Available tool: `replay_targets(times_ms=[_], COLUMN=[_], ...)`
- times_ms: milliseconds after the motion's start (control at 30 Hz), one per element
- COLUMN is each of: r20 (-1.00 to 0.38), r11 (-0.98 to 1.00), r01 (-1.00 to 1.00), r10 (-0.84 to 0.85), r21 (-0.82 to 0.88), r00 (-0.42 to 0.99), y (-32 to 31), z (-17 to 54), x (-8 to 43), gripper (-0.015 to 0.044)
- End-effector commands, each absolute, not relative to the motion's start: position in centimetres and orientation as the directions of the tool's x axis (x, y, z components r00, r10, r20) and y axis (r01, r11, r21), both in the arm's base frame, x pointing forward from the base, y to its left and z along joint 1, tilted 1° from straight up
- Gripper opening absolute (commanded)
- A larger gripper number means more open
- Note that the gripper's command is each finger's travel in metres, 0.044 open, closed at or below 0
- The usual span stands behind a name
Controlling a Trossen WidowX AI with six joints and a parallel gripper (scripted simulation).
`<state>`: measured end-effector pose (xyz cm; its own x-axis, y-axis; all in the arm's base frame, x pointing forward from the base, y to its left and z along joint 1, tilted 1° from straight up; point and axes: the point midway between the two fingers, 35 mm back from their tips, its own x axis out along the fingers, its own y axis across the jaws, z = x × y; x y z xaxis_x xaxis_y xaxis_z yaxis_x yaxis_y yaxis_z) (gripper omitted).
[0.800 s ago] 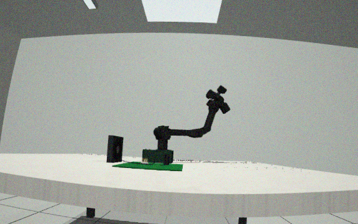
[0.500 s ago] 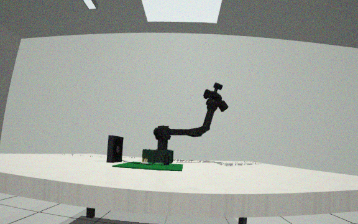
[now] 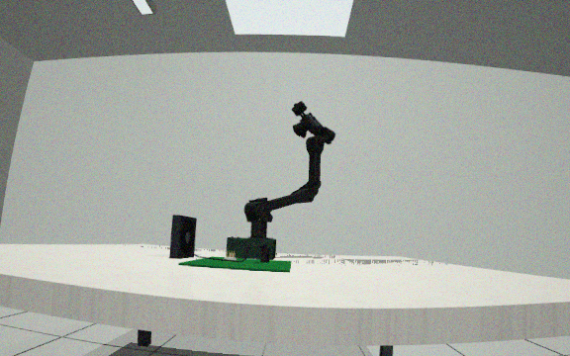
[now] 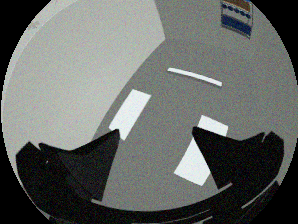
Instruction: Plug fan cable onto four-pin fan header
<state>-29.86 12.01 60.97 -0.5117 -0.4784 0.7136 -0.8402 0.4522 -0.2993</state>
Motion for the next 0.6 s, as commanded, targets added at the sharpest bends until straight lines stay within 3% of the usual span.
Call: replay_targets(times_ms=[0,167,333,567], r20=[0.751,0.767,0.743,0.646], r11=[0.588,0.665,0.691,0.690], r01=[-0.807,-0.648,-0.368,0.122], r10=[-0.553,-0.613,-0.669,-0.716], r21=[0.047,0.371,0.622,0.714], r00=[-0.360,-0.191,-0.002,0.265], y=[6.9,2.4,-2.1,-7.0], z=[63.7,65.6,66.4,65.5], x=[-24.9,-19.4,-13.0,-3.4], gripper=[0.0440,0.0440,0.0440,0.0440])
